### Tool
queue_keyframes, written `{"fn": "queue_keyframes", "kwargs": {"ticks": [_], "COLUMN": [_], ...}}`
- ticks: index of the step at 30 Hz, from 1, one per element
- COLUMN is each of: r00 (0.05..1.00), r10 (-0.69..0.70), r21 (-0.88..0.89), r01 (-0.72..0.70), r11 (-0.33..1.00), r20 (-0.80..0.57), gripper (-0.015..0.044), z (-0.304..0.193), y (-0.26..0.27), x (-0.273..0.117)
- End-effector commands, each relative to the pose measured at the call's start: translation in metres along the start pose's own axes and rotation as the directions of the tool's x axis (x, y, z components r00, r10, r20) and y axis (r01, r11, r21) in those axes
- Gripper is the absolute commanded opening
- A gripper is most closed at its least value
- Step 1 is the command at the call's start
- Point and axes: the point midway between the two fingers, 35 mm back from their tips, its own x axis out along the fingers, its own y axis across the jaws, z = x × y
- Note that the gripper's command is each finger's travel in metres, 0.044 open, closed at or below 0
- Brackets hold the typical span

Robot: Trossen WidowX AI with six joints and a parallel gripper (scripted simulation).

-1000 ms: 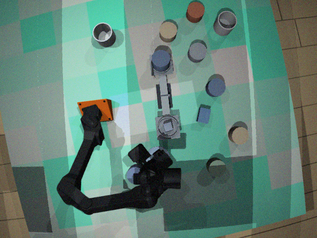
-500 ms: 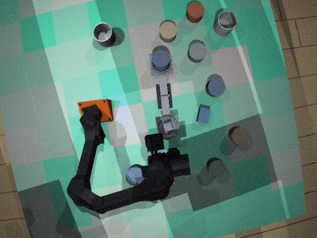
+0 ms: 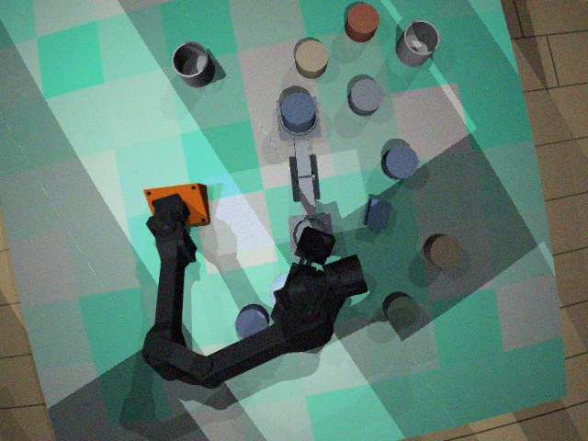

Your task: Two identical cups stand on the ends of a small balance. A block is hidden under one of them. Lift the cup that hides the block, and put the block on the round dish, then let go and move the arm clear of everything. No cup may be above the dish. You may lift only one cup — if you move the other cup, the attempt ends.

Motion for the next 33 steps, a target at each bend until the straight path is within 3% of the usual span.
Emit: {"fn": "queue_keyframes", "kwargs": {"ticks": [1,11,22,33], "r00": [1.000,1.000,0.999,0.999], "r10": [0.006,-0.013,-0.039,-0.043], "r21": [0.162,0.478,0.764,0.794], "r01": [-0.007,0.008,0.015,0.014], "r11": [0.987,0.878,0.646,0.607], "r20": [0.008,0.007,0.013,0.014], "gripper": [0.0260,0.0260,0.0260,0.0260], "z": [0.002,-0.001,-0.006,-0.007], "y": [0.015,0.042,0.070,0.074], "x": [-0.006,-0.011,-0.016,-0.017]}}
